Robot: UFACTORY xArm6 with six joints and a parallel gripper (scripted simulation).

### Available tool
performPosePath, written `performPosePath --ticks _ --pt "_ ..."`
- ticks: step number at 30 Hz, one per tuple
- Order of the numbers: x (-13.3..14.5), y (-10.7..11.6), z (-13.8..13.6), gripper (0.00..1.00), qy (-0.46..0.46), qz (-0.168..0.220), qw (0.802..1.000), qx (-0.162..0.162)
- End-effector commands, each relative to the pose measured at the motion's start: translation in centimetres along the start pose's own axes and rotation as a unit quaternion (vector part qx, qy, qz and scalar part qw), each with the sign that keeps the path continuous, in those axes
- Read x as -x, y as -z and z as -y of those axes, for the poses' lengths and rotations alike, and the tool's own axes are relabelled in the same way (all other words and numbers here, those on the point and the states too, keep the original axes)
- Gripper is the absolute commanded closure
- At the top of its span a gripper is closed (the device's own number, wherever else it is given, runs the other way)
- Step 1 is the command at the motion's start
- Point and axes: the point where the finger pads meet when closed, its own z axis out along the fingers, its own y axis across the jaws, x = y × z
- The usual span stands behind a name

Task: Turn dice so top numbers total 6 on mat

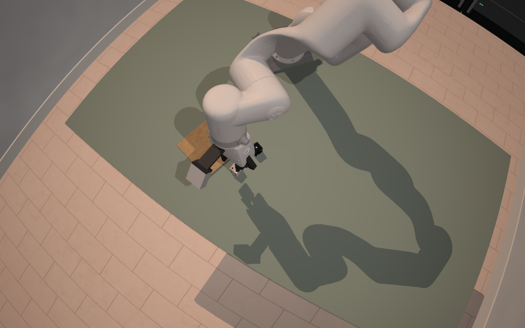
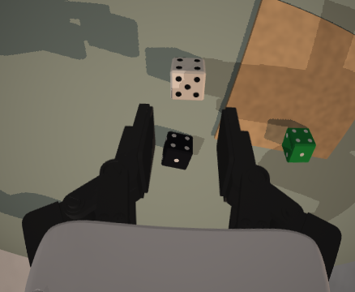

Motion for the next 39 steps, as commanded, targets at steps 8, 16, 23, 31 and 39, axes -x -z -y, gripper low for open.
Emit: performPosePath --ticks 8,16,23,31,39 --pt "-0.1 -1.6 0.0 0.58 0.0 -0.002 1.0 0.0" --pt "-0.1 -2.6 0.0 0.58 0.0 -0.002 1.0 0.0" --pt "-0.1 -3.4 0.0 0.58 0.0 -0.002 1.0 0.0" --pt "-0.1 -3.8 0.0 0.58 0.0 -0.002 1.0 0.0" --pt "-0.1 -4.0 0.0 0.58 0.0 -0.002 1.0 0.0"
